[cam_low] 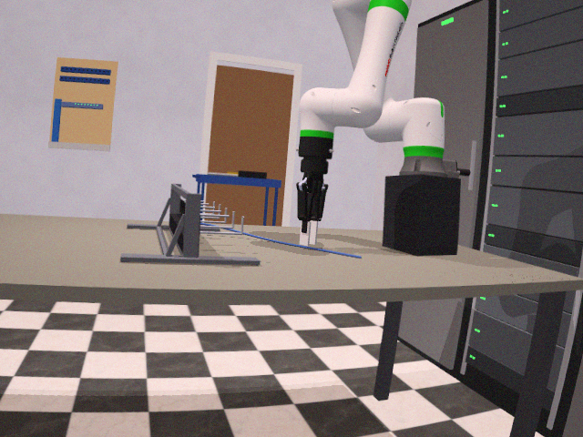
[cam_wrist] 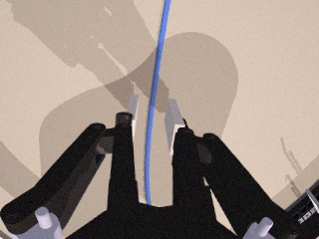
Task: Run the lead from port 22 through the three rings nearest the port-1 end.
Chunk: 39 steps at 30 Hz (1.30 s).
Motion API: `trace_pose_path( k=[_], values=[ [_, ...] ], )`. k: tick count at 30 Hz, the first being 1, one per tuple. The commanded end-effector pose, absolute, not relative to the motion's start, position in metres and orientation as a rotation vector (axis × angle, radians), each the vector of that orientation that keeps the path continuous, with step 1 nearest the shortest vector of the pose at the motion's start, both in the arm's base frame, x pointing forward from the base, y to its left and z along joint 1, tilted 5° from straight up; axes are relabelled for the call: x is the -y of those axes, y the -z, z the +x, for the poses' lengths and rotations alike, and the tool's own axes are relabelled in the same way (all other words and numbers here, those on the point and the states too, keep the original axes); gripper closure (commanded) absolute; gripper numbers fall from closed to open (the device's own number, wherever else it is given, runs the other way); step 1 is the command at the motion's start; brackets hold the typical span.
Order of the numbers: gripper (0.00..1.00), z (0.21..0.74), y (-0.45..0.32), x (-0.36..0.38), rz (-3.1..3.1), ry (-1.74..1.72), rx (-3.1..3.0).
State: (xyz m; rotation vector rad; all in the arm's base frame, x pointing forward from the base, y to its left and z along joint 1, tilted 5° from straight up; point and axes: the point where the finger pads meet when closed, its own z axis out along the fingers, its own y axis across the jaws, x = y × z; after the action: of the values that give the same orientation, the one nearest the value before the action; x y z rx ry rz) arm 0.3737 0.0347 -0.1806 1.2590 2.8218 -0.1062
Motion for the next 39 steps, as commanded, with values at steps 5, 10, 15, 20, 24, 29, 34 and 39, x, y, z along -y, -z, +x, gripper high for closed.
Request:
trace_pose_path(
  k=[5, 10, 15, 20, 24, 29, 34, 39],
  values=[
    [0.8, 0.3739, 0.1818, -0.0346, 1.259, 0.106, -2.821],
    [0.8, 0.3739, 0.1826, -0.0345, 1.259, 0.106, -2.821],
    [0.8, 0.3739, 0.1841, -0.0344, 1.259, 0.106, -2.821],
    [0.8, 0.3739, 0.1858, -0.0343, 1.259, 0.106, -2.821],
    [0.8, 0.374, 0.1871, -0.0342, 1.259, 0.106, -2.822],
    [0.8, 0.374, 0.188, -0.0341, 1.259, 0.106, -2.821],
    [0.8, 0.374, 0.1893, -0.034, 1.259, 0.106, -2.821],
    [0.8, 0.374, 0.1902, -0.0339, 1.259, 0.106, -2.821]
  ],
)
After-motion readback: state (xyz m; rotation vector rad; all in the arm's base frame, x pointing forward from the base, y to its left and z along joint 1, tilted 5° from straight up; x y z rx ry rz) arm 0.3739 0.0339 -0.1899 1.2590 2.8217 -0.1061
